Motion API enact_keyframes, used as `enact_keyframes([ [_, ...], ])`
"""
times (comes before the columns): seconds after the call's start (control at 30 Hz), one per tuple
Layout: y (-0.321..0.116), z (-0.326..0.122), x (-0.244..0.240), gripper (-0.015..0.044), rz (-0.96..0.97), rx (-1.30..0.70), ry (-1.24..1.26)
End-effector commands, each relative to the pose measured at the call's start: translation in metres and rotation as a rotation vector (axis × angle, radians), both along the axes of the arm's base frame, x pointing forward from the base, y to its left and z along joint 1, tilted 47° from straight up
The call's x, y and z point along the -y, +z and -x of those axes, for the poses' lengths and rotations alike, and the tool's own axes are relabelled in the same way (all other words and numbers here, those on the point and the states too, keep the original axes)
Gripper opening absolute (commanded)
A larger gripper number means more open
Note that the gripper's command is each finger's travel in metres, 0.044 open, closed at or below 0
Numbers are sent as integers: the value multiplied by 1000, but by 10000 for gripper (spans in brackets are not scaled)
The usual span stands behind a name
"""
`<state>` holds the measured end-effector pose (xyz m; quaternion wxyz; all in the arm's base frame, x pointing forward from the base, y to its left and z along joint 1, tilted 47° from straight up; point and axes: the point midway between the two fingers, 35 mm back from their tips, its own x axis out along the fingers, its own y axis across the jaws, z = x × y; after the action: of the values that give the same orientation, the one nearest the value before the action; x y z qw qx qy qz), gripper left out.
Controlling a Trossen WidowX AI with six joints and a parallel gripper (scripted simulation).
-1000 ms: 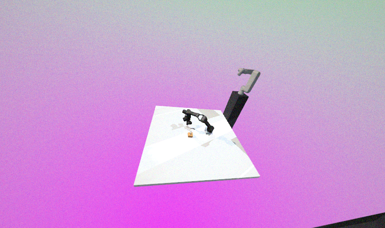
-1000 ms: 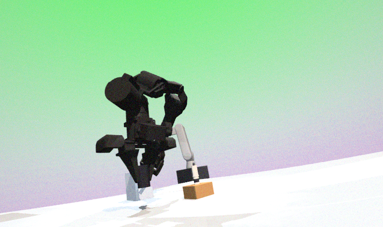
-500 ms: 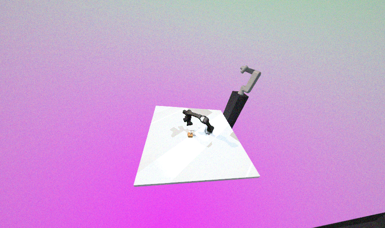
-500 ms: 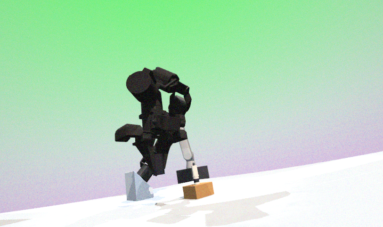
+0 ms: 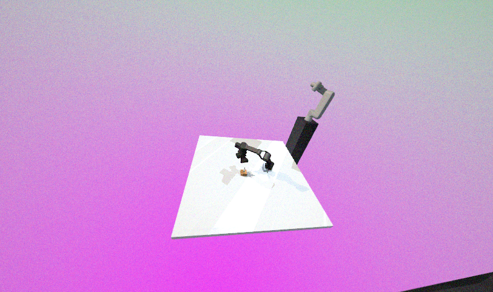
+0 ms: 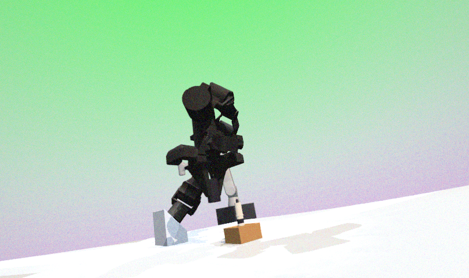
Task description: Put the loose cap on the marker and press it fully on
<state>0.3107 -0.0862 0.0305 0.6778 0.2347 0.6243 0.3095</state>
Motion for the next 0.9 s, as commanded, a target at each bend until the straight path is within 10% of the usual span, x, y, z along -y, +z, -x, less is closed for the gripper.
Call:
enact_keyframes([
  [0.0, 13, 3, -7, 0, -5, -6, -6],
  [0.87, 68, 21, -46, 0, -11, -9, -5],
])
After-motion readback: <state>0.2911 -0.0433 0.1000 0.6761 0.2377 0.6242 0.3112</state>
